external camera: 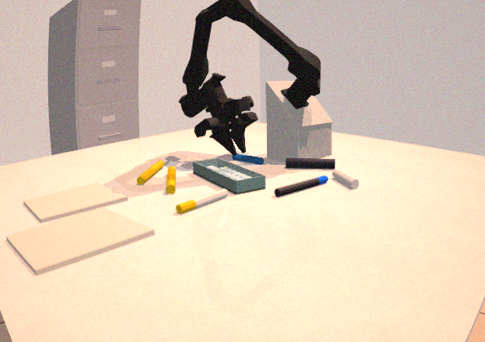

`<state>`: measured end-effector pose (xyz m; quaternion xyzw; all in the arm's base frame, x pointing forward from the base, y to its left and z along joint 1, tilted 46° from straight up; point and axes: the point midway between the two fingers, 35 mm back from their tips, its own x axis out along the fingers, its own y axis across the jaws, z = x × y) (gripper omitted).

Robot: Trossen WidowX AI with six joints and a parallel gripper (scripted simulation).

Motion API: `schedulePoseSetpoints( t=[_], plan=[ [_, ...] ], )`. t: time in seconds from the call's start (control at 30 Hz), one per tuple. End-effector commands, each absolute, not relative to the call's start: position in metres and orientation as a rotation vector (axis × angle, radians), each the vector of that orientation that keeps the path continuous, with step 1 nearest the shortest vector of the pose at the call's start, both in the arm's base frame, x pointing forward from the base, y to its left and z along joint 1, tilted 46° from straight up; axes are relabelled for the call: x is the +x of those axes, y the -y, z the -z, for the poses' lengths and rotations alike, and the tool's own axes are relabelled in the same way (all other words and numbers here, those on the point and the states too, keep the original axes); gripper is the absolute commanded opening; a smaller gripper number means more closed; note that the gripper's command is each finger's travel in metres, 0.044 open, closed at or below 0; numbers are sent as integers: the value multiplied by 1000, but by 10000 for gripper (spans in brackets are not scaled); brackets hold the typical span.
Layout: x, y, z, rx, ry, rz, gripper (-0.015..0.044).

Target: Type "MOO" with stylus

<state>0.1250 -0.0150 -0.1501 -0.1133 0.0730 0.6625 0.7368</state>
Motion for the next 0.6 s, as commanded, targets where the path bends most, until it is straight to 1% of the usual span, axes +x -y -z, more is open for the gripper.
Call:
schedulePoseSetpoints(
  t=[0.0,0.37,0.53,0.57],
  plan=[
    [126,12,153,-248,-162,-1450,150],
    [127,7,158,-248,-161,-1450,150],
    [126,8,157,-247,-160,-1456,19],
    [126,8,157,-247,-160,-1456,12]
  ],
)
